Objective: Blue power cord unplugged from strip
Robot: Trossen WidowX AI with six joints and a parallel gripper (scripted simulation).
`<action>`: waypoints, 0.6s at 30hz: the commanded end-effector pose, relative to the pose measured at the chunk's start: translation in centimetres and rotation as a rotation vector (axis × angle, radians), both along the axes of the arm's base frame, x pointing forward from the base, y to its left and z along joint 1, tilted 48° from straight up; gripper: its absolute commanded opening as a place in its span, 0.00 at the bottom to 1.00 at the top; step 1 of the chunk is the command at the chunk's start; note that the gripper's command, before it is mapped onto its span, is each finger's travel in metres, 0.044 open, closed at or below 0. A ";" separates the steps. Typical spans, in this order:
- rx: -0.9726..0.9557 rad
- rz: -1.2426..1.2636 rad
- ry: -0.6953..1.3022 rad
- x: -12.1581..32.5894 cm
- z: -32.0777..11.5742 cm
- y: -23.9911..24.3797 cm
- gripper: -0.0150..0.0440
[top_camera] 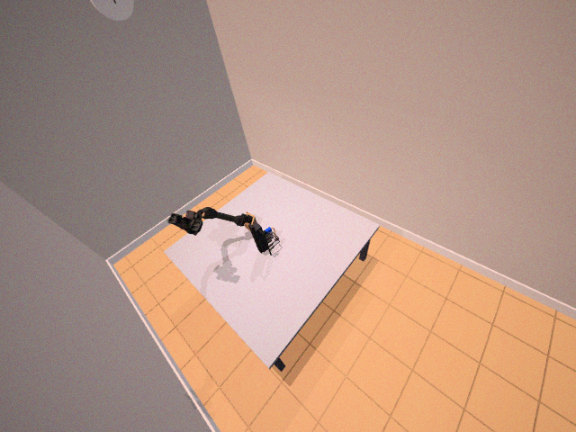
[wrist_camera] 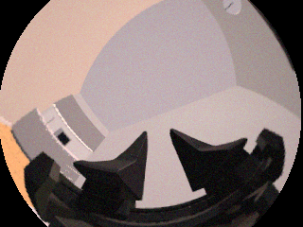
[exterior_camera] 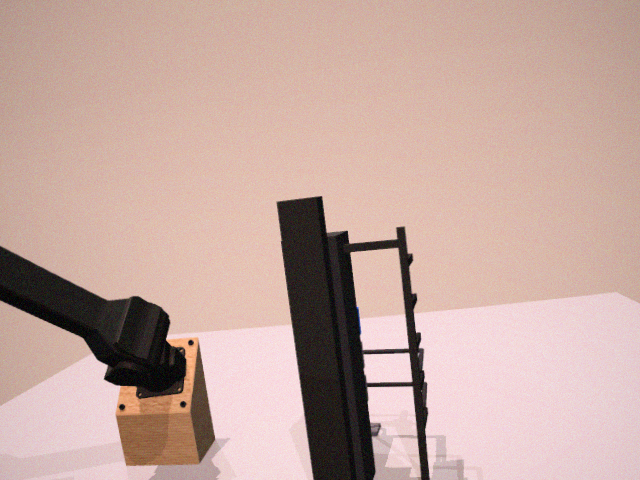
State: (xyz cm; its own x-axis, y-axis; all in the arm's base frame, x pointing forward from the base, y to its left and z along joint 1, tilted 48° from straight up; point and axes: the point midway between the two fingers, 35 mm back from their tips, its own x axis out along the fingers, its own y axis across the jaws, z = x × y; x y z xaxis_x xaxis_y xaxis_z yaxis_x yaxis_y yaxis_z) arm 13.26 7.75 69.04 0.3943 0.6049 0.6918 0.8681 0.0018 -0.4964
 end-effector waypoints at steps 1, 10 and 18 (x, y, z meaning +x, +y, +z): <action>0.123 0.041 0.238 7.0 -2.3 -1.3 0.53; 0.360 0.085 0.747 19.9 -10.6 -1.2 0.53; 0.457 0.062 1.135 26.9 -20.8 1.3 0.53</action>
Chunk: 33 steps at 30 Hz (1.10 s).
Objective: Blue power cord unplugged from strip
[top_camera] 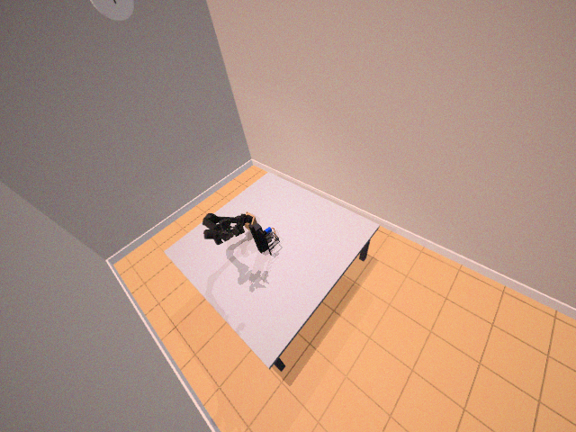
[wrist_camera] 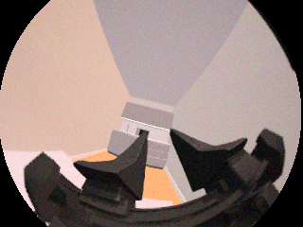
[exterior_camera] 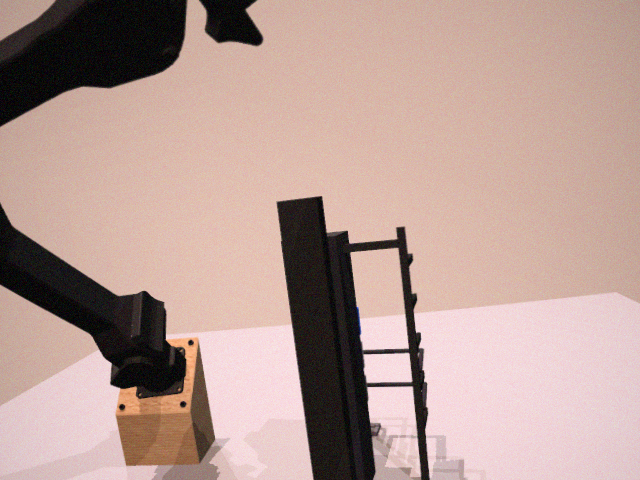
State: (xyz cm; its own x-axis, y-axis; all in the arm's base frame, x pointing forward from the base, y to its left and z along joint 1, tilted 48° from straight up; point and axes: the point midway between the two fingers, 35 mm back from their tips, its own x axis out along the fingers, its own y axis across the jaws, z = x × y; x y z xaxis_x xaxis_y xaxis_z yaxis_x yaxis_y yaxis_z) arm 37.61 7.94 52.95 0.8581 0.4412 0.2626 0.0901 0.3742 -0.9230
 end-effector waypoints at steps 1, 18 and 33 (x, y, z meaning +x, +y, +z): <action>0.031 0.000 0.197 3.0 -5.6 1.3 0.53; -0.005 -0.258 1.034 6.3 -29.5 4.7 0.53; -0.630 -0.800 1.629 -5.6 -47.2 2.5 0.53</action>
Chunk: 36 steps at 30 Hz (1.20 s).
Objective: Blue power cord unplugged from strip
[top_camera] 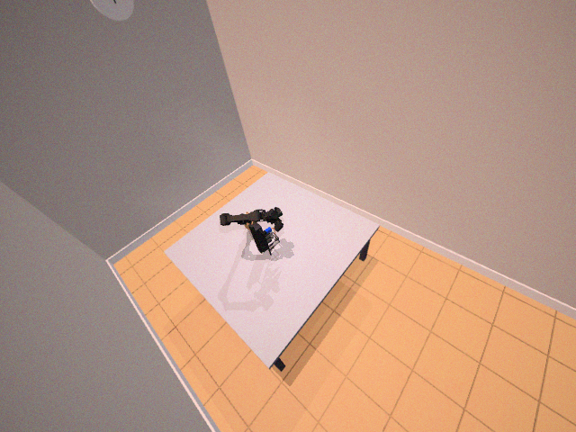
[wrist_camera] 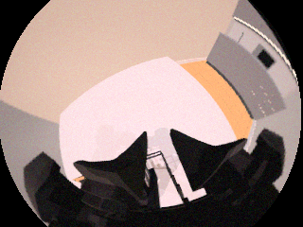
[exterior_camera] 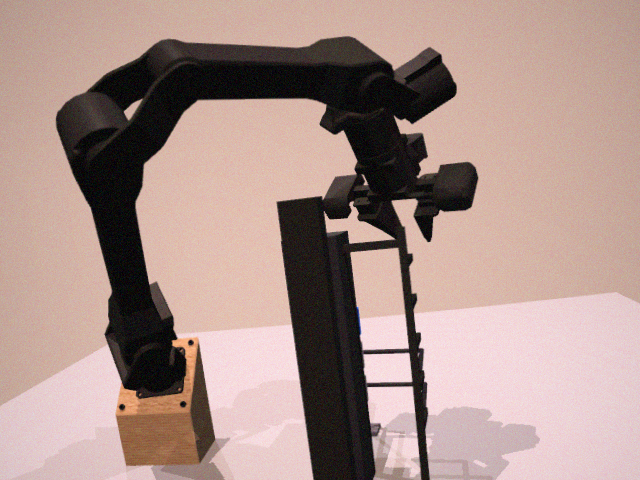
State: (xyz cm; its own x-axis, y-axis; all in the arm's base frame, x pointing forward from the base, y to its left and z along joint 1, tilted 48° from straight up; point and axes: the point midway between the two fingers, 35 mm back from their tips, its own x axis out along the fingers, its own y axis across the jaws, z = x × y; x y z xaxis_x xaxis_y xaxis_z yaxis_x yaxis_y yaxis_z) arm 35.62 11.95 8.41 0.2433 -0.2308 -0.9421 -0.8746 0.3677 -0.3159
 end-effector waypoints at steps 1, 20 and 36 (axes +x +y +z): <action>-0.279 -0.008 0.202 -4.7 -3.2 -2.0 0.53; -0.604 0.036 0.364 -8.4 -4.1 -4.2 0.53; -0.605 0.037 0.365 -9.0 -2.3 -5.7 0.53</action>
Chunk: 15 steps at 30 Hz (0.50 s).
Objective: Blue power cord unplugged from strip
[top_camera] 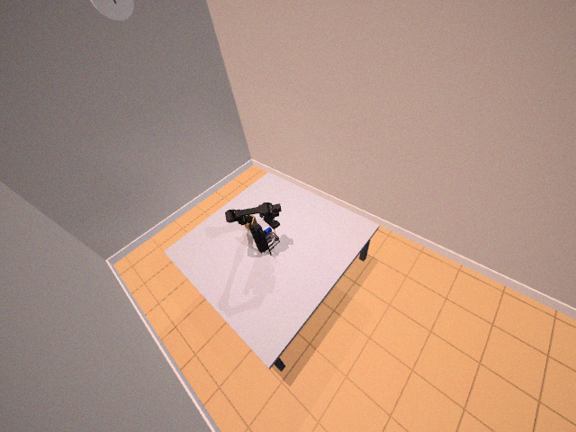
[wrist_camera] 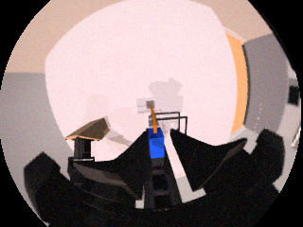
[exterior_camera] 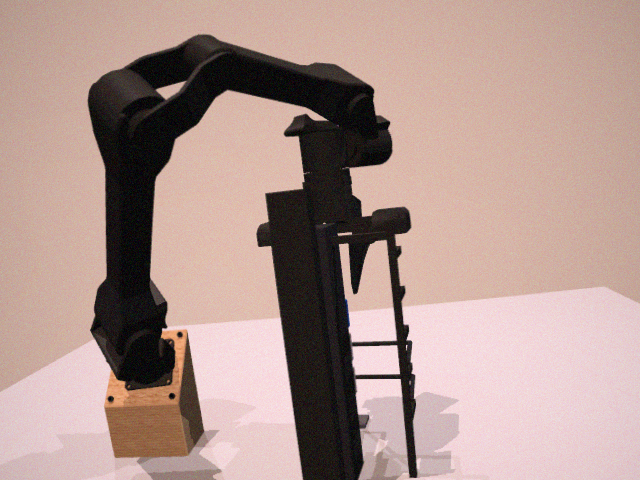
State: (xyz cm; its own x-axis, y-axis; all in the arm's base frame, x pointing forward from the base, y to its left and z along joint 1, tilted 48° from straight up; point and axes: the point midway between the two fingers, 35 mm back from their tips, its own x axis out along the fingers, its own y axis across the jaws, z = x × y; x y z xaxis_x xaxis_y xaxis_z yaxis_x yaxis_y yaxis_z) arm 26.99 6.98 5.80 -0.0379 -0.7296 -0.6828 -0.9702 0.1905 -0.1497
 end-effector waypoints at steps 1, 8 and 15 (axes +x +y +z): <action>-0.012 0.000 0.013 -0.4 0.4 -0.8 0.53; -0.013 0.000 0.013 -0.7 1.2 -1.5 0.53; -0.013 0.000 0.013 -0.8 1.4 -1.8 0.53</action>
State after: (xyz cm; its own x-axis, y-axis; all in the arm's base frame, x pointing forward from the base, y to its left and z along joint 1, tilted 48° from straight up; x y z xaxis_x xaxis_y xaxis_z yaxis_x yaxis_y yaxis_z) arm 26.43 5.59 7.24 -0.0393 -0.7308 -0.6815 -0.9700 0.1918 -0.1497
